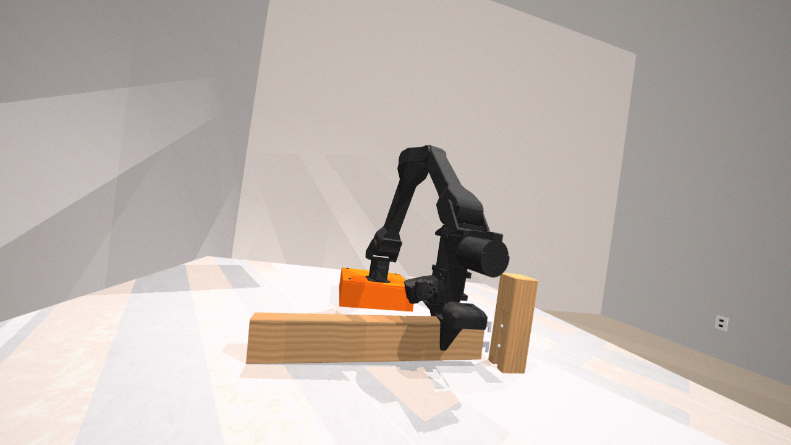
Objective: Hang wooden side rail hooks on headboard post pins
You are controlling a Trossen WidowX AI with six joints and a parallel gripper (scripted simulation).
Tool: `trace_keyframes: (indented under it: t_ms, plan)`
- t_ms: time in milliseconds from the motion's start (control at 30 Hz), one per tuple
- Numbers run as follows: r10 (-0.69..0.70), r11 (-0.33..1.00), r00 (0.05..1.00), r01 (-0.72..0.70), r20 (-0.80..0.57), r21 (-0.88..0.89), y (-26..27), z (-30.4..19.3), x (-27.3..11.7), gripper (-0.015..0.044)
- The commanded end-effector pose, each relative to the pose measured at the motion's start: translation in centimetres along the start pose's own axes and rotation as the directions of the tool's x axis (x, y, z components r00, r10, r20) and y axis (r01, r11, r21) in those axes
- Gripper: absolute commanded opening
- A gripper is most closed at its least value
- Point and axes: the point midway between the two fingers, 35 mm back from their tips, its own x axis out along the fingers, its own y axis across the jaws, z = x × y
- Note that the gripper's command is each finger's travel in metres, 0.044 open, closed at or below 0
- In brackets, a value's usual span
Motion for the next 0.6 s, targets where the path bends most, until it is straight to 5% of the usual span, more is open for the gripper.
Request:
trace_keyframes:
  t_ms: [0, 567]
  plan:
    - [0.012, 1.0, 1.0, -0.012, 0.001, 0.009, 0.21, 0.0, -0.53, 0.0]
    - [0.012, 1.0, 1.0, -0.012, 0.001, 0.009, 0.2, 0.0, -0.81, 0.0]
